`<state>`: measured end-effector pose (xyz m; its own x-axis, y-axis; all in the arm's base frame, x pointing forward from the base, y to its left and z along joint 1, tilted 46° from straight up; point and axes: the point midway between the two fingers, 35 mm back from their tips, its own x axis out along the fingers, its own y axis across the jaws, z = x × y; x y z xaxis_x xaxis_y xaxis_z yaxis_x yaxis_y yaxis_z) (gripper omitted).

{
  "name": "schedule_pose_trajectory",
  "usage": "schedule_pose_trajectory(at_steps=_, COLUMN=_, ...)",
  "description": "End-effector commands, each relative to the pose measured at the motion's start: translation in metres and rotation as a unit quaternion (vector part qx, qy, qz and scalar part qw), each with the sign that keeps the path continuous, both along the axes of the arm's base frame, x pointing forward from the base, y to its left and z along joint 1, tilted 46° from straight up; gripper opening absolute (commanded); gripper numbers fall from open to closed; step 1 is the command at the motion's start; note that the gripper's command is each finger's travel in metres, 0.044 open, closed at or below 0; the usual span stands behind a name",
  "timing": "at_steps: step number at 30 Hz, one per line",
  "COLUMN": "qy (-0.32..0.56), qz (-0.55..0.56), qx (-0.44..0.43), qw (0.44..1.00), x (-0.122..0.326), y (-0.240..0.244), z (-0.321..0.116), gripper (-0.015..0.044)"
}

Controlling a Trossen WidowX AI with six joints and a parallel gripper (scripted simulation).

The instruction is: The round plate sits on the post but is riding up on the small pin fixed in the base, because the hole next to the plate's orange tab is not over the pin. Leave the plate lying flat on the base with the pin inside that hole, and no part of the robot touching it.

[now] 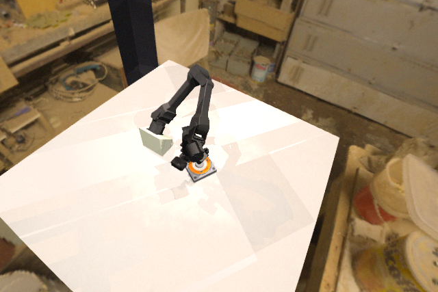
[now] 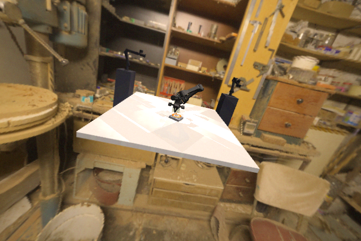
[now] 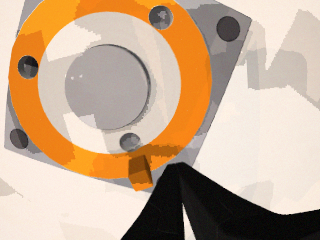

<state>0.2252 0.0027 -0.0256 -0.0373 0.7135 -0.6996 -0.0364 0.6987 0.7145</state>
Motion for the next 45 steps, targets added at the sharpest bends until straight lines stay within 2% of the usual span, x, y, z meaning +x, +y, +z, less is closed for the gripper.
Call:
schedule_pose_trajectory(at_steps=1, qy=0.000, qz=-0.004, qx=0.002, qw=1.000, x=-0.001, y=0.004, z=-0.003, gripper=0.0000)
schedule_pose_trajectory(at_steps=45, qy=0.001, qz=-0.004, qx=0.003, qw=1.000, x=-0.008, y=0.035, z=0.027, gripper=0.0000)
